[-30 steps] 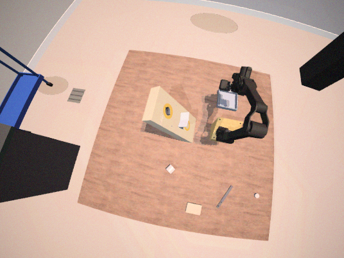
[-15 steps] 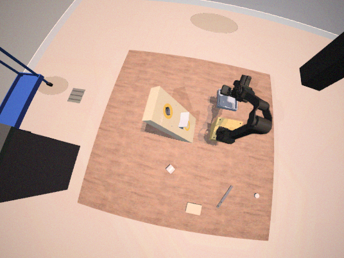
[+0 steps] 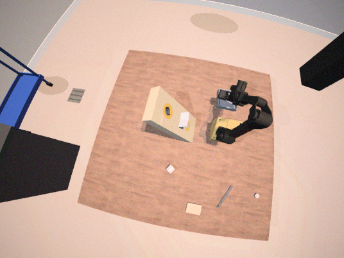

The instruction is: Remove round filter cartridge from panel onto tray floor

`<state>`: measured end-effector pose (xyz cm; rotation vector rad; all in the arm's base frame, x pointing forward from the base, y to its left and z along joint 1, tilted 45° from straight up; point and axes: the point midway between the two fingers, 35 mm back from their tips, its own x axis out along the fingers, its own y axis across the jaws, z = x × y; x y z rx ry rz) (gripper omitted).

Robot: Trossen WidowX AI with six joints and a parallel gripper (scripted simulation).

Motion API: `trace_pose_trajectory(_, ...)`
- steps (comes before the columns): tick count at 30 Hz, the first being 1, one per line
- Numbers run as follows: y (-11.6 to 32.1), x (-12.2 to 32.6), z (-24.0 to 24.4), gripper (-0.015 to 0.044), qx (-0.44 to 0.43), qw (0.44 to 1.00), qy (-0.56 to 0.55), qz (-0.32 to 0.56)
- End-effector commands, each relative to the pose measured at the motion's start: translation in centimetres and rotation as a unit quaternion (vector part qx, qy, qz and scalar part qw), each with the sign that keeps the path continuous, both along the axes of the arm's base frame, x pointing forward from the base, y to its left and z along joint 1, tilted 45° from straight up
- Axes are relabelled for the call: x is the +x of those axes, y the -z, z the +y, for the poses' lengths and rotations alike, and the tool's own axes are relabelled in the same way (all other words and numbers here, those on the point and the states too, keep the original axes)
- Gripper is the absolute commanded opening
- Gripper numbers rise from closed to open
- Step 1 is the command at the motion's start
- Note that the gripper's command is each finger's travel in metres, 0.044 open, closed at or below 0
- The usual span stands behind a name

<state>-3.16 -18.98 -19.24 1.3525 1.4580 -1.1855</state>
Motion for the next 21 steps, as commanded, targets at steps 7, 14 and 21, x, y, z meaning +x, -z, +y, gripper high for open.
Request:
trace_pose_trajectory(7, 0.0, 0.0, -0.1, 0.0368, -0.001, 1.000, 0.000, 0.000)
trace_pose_trajectory(14, -0.7, 0.1, -1.0, 0.0440, -0.001, 1.000, 0.000, 0.000)
trace_pose_trajectory(21, -5.1, 0.5, -4.9, 0.0440, -0.001, 1.000, 0.000, 0.000)
